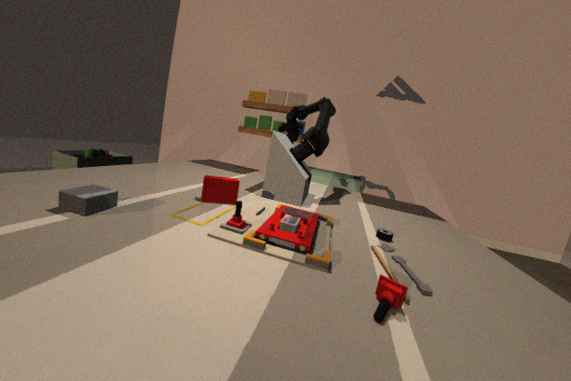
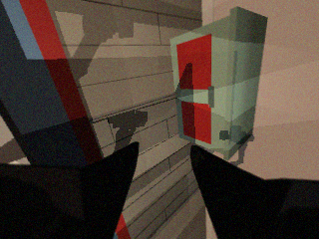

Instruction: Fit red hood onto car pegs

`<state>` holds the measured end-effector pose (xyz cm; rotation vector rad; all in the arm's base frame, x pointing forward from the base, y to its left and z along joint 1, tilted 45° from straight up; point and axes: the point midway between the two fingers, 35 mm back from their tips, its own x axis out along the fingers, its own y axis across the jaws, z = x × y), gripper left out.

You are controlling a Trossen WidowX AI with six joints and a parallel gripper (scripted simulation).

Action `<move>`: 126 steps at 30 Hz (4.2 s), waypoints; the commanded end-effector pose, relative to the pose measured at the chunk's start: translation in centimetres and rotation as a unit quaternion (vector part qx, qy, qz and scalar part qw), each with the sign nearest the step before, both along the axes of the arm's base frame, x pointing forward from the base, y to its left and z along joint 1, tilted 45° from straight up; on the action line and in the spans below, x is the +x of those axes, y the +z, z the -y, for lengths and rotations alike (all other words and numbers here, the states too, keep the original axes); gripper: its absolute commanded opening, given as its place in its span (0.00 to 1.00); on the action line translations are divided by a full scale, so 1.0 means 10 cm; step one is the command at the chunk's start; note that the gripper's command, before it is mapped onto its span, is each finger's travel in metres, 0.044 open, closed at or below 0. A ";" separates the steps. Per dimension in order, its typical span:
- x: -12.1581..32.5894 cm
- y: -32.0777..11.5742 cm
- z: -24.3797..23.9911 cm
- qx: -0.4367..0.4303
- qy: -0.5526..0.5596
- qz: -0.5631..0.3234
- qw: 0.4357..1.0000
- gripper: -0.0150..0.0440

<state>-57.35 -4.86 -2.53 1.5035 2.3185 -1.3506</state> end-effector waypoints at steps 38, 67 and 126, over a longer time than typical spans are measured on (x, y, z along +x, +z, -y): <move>2.67 -0.97 3.19 0.026 0.530 0.366 0.764 0.25; 6.09 -1.22 3.29 0.160 0.787 0.549 0.232 0.25; 8.35 -1.18 0.51 0.228 0.679 0.573 -0.397 0.25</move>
